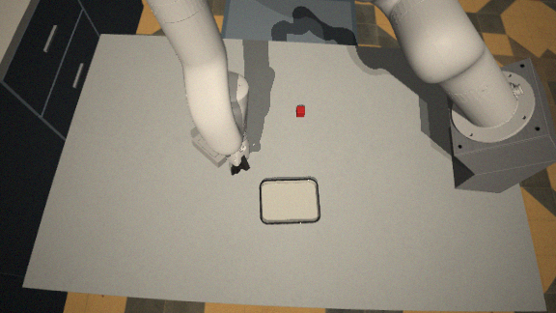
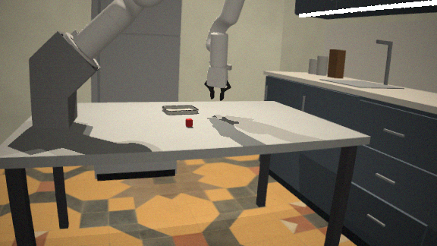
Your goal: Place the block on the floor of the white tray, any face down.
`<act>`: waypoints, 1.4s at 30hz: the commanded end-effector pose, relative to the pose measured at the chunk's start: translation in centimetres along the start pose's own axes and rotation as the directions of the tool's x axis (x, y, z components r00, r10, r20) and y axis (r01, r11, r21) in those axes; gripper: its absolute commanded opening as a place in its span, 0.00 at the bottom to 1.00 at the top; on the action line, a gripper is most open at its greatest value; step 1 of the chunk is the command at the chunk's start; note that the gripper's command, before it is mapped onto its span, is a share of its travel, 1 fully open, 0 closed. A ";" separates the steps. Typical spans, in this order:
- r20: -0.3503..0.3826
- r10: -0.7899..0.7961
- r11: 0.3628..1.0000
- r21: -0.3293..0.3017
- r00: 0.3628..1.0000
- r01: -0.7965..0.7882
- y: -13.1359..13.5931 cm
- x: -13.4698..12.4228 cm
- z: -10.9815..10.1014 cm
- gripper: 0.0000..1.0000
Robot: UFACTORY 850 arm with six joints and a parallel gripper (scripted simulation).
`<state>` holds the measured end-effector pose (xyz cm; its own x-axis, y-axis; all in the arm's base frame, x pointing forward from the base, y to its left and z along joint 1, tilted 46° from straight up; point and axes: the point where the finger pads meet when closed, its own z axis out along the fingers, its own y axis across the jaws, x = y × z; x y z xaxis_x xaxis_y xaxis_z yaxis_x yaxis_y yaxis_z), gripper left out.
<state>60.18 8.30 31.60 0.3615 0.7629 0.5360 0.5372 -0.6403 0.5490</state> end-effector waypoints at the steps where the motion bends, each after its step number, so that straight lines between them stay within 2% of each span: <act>1: 0.005 0.135 0.991 -0.010 0.991 -0.135 -0.1 -5.0 -0.6 0.47; 4: 0.005 0.135 0.991 -0.010 0.991 -0.135 -0.1 -5.0 -0.6 0.47; 5: 0.020 0.220 0.975 -0.025 0.975 -0.219 -0.2 -8.2 -0.9 0.47; 8: 0.020 0.220 0.975 -0.025 0.975 -0.219 -0.2 -8.2 -0.9 0.47; 9: 0.033 0.303 0.953 -0.041 0.952 -0.302 -0.3 -11.4 -1.2 0.47; 12: 0.033 0.303 0.953 -0.041 0.952 -0.302 -0.3 -11.4 -1.2 0.47; 13: 0.044 0.383 0.923 -0.057 0.923 -0.380 -0.5 -14.5 -1.5 0.47; 15: 0.044 0.383 0.923 -0.057 0.923 -0.380 -0.5 -14.5 -1.5 0.47; 16: 0.054 0.458 0.888 -0.075 0.887 -0.454 -0.6 -17.6 -1.8 0.47; 20: 0.054 0.458 0.888 -0.075 0.887 -0.454 -0.6 -17.6 -1.8 0.47; 22: 0.068 0.585 0.810 -0.107 0.808 -0.577 -0.8 -23.0 -2.4 0.47; 24: 0.068 0.585 0.810 -0.107 0.808 -0.577 -0.8 -23.0 -2.4 0.47; 25: 0.072 0.632 0.773 -0.120 0.771 -0.623 -0.9 -25.2 -2.6 0.47; 26: 0.072 0.632 0.773 -0.120 0.771 -0.623 -0.9 -25.2 -2.6 0.47; 29: 0.077 0.707 0.706 -0.143 0.703 -0.694 -1.0 -28.8 -3.0 0.47; 42: 0.077 0.720 0.693 -0.147 0.690 -0.706 -1.1 -29.5 -3.1 0.47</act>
<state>46.63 -13.68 17.20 0.6950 0.0741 0.7152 0.0050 -0.9951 0.0983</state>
